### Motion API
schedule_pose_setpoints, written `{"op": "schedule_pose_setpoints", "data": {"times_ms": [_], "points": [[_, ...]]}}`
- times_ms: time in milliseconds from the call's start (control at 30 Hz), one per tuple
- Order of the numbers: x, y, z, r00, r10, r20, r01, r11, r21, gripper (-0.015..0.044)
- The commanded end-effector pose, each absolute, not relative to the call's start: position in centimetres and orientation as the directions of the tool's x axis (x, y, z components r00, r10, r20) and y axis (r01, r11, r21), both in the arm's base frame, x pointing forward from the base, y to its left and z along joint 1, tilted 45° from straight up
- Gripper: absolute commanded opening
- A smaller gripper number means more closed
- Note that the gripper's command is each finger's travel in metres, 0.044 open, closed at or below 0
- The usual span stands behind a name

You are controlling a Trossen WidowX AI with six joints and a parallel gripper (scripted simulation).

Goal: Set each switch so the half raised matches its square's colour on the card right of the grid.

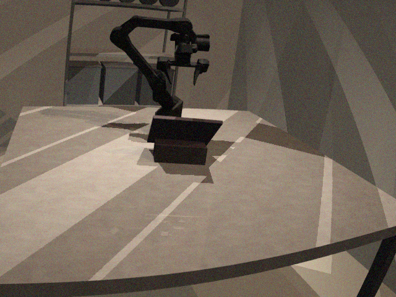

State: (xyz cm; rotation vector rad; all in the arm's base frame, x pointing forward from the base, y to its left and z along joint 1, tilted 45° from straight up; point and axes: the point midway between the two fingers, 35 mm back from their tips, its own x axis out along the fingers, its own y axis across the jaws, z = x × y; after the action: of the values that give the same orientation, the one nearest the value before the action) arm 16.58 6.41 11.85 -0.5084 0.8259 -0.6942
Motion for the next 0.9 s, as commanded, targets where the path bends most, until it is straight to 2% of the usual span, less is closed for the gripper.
{"op": "schedule_pose_setpoints", "data": {"times_ms": [0,167,300,467,867], "points": [[16.8,6.4,11.7,0.483,-0.726,-0.490,0.353,0.673,-0.650,0.0374],[21.9,6.6,8.4,0.469,-0.710,-0.525,0.322,0.691,-0.647,0.0242],[27.0,5.3,6.8,0.479,-0.724,-0.496,0.330,0.672,-0.663,0.0137],[29.3,4.2,6.4,0.481,-0.744,-0.464,0.346,0.647,-0.679,0.0006],[30.3,2.9,5.6,0.469,-0.746,-0.472,0.346,0.648,-0.679,0.0000]]}}
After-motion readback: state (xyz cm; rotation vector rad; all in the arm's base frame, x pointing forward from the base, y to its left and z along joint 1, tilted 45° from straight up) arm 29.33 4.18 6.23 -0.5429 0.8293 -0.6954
